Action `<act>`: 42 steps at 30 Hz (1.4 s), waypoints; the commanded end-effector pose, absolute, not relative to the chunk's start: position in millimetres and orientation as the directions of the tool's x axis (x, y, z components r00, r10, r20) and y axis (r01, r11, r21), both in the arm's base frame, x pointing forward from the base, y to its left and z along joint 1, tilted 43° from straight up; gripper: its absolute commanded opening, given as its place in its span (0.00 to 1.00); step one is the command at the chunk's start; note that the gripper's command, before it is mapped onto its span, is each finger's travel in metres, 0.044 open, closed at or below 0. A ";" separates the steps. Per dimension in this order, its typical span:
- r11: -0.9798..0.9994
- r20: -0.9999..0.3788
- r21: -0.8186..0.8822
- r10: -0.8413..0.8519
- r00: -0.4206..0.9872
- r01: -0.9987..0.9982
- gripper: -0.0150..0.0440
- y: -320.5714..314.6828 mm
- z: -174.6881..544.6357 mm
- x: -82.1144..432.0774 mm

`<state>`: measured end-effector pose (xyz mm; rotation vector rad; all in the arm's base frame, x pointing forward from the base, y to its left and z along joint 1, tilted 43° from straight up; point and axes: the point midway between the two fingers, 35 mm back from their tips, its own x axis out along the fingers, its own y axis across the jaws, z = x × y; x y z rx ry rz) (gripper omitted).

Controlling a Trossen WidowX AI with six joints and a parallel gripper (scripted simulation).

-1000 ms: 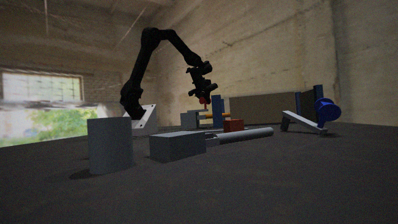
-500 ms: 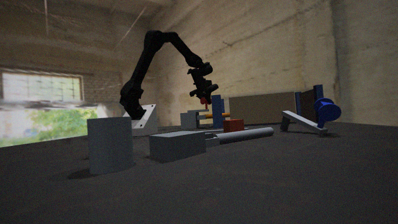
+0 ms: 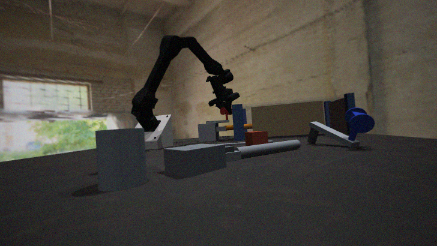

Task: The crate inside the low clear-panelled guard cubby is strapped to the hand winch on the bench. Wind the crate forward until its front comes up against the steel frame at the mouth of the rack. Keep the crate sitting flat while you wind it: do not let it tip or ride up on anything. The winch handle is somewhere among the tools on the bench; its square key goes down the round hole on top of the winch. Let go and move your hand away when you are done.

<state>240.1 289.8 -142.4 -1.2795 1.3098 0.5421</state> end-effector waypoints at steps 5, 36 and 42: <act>0.290 -0.919 -0.335 -0.309 0.244 -0.897 0.25 308.9 -159.7 222.2; 0.291 -0.920 -0.333 -0.307 0.243 -0.897 0.25 320.4 -170.6 207.4; 0.291 -0.921 -0.333 -0.307 0.242 -0.897 0.25 324.2 -174.4 200.5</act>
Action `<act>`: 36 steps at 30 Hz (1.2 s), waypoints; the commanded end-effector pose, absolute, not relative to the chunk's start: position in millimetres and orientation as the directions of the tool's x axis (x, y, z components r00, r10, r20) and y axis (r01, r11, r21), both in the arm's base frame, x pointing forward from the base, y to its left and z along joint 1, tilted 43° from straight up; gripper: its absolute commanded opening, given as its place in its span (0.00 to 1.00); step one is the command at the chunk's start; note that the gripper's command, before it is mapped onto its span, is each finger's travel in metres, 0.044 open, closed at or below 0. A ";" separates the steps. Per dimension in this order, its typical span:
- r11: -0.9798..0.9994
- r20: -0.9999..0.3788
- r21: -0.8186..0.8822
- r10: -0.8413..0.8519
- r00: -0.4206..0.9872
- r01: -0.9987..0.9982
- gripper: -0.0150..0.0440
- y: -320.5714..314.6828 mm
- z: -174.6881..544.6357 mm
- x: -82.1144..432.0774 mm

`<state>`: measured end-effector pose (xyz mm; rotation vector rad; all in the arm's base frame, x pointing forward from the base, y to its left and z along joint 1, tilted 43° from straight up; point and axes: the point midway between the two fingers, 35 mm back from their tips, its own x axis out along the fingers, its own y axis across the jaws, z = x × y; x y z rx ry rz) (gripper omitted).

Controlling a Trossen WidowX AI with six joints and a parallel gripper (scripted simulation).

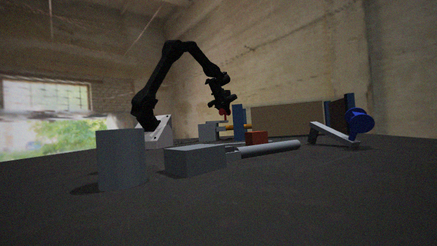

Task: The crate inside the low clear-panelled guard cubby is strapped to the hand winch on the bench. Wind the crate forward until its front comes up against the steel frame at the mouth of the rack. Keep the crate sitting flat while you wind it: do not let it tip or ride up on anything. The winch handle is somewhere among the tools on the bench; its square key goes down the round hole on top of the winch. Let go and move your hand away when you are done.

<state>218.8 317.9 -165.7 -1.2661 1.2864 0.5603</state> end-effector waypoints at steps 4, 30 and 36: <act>0.291 -0.921 -0.332 -0.306 0.242 -0.897 0.25 326.6 -176.7 195.7; 0.291 -0.921 -0.331 -0.305 0.241 -0.898 0.25 332.6 -183.1 179.1; 0.291 -0.921 -0.331 -0.305 0.240 -0.898 0.25 333.1 -183.6 177.1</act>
